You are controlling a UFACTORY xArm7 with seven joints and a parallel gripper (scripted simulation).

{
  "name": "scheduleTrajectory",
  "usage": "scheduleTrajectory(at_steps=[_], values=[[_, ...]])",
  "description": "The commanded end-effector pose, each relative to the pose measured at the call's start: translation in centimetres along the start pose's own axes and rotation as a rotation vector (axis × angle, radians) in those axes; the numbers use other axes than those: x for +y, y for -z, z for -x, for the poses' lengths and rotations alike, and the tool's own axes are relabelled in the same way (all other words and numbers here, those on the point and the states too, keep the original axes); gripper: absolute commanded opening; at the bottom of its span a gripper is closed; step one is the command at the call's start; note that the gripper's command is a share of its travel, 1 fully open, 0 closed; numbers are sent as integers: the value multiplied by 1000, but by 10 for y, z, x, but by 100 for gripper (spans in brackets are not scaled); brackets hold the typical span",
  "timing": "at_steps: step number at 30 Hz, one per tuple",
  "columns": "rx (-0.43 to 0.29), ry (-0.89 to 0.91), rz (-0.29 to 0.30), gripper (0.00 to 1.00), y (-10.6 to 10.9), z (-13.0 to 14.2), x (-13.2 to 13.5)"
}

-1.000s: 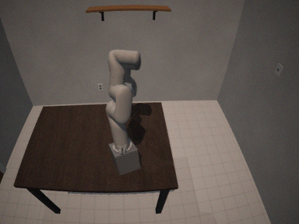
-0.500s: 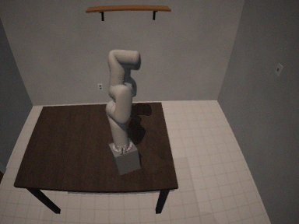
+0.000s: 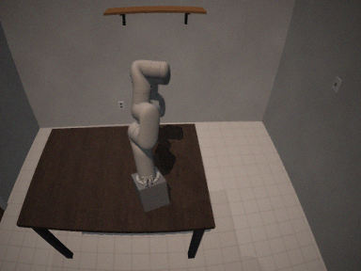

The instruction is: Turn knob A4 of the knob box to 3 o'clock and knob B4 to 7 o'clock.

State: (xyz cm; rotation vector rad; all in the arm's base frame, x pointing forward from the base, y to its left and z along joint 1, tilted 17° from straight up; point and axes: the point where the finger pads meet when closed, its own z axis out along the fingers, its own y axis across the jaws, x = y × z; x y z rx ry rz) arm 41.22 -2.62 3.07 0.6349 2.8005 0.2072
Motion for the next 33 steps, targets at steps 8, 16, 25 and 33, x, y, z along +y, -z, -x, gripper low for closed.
scheduleTrajectory(at_steps=[8,16,25,33], values=[[-2,162,0,8,0,1,0],[-2,364,0,8,0,1,0],[-2,549,0,8,0,1,0],[-2,721,0,8,0,1,0]])
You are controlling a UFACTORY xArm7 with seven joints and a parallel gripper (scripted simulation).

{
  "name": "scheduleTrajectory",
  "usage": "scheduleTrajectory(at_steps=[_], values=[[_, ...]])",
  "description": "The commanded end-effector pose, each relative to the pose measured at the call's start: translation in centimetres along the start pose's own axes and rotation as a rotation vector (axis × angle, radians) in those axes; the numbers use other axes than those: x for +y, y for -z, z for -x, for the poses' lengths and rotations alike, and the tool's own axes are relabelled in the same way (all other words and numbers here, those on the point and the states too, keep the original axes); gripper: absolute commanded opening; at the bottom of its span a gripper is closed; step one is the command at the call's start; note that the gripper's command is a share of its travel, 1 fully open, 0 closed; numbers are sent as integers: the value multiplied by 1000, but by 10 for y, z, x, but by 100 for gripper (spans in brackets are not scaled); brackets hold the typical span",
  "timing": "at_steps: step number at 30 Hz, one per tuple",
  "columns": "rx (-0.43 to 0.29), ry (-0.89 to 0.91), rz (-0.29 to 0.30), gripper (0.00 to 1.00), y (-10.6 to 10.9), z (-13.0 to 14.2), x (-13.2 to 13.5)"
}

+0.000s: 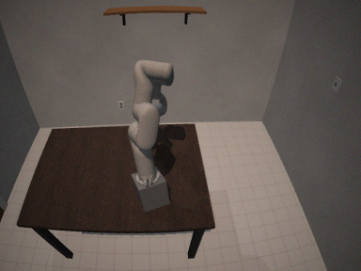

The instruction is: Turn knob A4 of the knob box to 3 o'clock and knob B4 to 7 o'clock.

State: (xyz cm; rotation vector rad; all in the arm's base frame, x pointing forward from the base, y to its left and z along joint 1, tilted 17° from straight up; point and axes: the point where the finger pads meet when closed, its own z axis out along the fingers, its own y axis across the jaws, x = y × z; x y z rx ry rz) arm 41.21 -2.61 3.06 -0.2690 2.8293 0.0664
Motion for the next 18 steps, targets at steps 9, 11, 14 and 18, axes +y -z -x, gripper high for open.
scheduleTrajectory(at_steps=[9,11,14,18], values=[[1,173,7,8,0,1,-1],[1,186,7,8,0,1,-1],[1,198,7,8,0,1,-1],[1,202,7,8,0,1,-1]])
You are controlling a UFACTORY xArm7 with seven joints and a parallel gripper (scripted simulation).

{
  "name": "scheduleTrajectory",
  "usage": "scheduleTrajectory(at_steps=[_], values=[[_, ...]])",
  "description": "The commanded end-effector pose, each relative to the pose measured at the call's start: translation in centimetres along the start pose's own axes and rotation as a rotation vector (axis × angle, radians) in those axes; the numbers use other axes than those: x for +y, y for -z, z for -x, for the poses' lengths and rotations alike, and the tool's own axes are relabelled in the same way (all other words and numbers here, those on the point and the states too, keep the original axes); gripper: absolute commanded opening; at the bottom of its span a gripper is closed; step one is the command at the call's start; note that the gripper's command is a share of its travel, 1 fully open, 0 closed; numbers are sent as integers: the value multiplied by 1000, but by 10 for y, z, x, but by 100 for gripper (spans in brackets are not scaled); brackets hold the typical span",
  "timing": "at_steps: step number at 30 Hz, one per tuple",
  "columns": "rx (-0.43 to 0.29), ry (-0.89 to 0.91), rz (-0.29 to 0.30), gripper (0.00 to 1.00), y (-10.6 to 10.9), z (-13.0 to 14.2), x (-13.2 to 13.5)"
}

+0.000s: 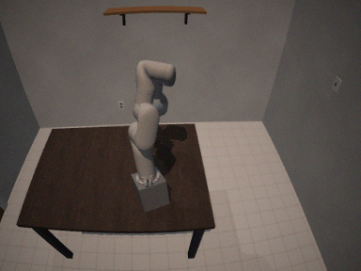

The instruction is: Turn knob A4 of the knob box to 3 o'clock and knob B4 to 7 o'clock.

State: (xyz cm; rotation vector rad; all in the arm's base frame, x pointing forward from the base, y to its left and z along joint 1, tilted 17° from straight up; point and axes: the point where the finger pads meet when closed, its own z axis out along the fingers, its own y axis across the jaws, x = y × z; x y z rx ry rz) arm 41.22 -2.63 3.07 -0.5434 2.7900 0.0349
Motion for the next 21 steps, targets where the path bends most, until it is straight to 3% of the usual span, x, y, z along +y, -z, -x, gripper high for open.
scheduleTrajectory(at_steps=[1,12,13,21], values=[[-1,8,0,8,0,1,-1],[-1,8,0,8,0,1,-1],[-1,8,0,19,0,1,-1],[-1,8,0,19,0,1,-1]])
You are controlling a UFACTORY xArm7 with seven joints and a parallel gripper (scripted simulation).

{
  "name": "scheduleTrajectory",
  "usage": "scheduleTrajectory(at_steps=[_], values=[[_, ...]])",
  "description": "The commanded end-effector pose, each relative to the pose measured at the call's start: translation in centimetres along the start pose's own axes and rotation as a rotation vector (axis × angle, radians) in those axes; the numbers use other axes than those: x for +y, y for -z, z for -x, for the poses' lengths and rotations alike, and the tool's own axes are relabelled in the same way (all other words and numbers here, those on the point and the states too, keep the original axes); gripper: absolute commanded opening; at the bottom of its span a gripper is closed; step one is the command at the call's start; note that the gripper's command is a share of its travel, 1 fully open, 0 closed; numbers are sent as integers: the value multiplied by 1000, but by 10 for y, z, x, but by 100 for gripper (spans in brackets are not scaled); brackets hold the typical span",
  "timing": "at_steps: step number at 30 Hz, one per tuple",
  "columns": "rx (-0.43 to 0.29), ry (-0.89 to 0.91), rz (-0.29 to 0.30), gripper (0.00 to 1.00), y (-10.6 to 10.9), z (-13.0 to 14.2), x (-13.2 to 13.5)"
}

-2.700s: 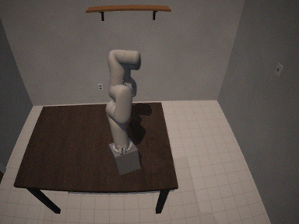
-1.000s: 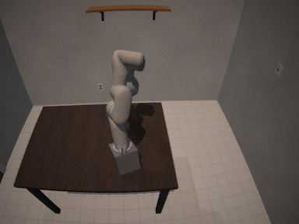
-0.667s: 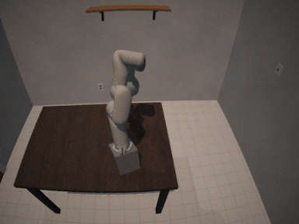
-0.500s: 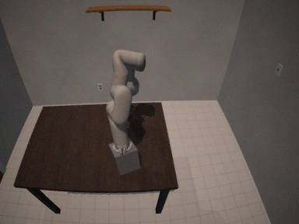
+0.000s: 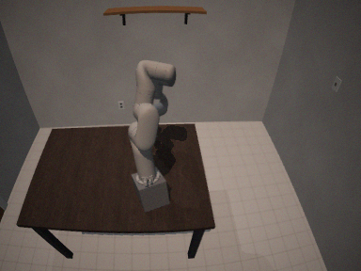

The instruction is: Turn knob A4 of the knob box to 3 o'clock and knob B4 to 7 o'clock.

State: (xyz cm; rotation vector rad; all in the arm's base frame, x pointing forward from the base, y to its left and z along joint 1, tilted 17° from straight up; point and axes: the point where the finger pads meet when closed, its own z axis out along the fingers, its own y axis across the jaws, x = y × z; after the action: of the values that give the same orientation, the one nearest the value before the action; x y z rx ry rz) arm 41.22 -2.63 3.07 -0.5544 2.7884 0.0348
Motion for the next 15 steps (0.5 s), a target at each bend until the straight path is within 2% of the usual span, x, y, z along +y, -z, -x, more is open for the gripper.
scheduleTrajectory(at_steps=[1,15], values=[[-1,0,-1,19,0,1,-1],[-1,0,-1,19,2,1,-1]])
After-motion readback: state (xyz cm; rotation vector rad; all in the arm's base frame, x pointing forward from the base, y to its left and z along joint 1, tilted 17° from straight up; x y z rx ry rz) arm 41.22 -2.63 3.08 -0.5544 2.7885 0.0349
